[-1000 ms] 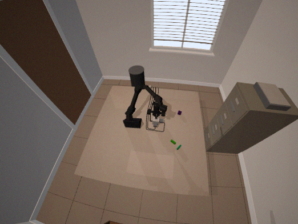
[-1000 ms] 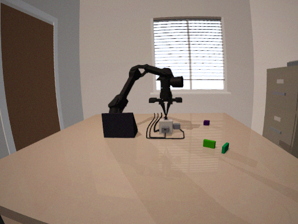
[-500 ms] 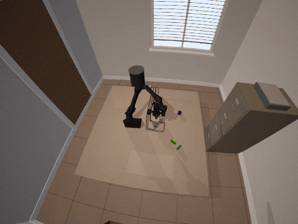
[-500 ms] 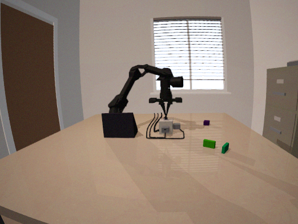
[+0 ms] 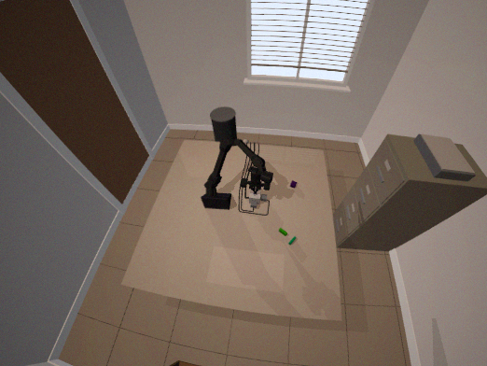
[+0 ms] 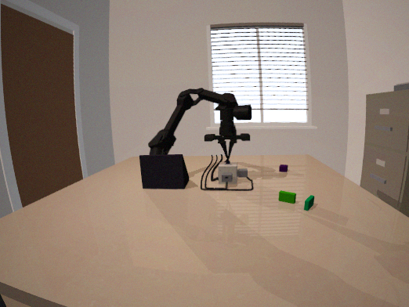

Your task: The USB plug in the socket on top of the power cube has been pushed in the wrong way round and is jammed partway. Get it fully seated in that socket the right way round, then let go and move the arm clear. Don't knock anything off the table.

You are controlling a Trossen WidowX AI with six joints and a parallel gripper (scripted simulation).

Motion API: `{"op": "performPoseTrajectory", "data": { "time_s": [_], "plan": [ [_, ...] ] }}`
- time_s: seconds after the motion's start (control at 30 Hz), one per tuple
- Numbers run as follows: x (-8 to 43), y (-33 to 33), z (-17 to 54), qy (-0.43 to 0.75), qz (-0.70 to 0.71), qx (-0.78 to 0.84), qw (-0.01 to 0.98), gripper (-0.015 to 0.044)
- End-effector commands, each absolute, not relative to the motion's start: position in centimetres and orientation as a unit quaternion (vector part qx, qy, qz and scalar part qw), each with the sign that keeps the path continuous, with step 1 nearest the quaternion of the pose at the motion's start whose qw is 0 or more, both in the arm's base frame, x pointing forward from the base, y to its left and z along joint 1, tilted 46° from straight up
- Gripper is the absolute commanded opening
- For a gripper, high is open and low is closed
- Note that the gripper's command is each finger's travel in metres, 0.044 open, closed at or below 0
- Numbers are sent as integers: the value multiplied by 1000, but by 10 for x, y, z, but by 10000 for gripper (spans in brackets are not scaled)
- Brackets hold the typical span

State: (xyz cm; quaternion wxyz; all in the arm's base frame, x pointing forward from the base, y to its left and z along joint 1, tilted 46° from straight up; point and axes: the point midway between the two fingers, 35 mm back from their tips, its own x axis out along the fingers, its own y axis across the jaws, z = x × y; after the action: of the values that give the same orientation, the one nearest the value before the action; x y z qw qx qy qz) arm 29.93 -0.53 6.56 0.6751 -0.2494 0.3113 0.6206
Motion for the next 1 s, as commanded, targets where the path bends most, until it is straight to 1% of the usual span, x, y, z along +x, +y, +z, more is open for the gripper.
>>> {"op": "performPoseTrajectory", "data": {
  "time_s": [0.0,0.63,0.73,0.77,0.97],
  "plan": [
    [300,-3,65,310,622,-249,675,0],
    [300,-3,65,310,622,-249,675,0],
    [299,-5,65,311,620,-249,675,79],
    [299,-5,65,311,620,-249,675,95],
    [299,-5,65,311,620,-249,675,95]
  ]
}}
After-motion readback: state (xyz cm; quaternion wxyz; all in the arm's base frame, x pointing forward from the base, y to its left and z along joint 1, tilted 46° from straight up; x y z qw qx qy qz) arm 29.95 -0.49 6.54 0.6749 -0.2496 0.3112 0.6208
